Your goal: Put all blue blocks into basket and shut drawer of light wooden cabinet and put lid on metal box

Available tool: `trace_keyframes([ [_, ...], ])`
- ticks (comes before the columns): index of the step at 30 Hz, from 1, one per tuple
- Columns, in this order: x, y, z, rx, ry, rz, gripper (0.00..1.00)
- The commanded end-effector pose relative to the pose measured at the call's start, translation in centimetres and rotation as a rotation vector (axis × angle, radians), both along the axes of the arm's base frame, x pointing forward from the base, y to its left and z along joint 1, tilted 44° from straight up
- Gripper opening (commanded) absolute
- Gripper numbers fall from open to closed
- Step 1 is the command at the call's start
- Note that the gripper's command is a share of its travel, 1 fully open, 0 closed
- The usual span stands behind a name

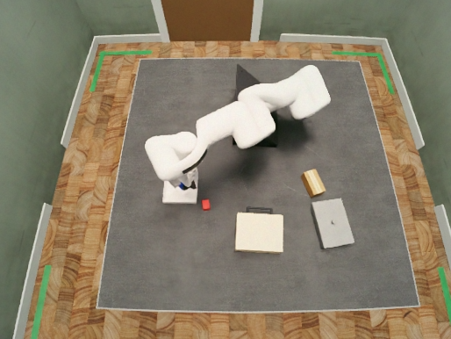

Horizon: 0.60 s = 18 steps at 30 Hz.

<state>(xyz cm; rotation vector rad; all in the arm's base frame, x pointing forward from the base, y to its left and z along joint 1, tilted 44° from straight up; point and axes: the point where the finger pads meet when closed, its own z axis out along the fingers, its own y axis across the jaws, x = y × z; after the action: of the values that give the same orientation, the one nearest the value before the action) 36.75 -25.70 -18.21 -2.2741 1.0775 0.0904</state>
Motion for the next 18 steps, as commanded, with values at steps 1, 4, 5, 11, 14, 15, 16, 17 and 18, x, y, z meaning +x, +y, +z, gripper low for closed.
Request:
trace_keyframes([
  [1,0.2,0.2,-0.4,0.169,0.078,0.095,0.00],
  [4,0.2,0.7,-0.8,0.169,0.078,0.095,0.00],
  [5,0.3,0.8,-1.0,0.169,0.078,0.095,0.00],
  [11,0.4,1.8,-2.0,0.169,0.078,0.095,0.00],
  [14,0.4,2.1,-2.4,0.169,0.078,0.095,0.00],
  [15,0.4,2.1,-2.4,0.169,0.078,0.095,0.00],
  [16,0.4,2.3,-2.5,0.169,0.078,0.095,0.00],
  [17,0.4,2.5,-2.7,0.169,0.078,0.095,0.00],
  [18,0.5,2.7,-2.9,0.169,0.078,0.095,0.00],
])
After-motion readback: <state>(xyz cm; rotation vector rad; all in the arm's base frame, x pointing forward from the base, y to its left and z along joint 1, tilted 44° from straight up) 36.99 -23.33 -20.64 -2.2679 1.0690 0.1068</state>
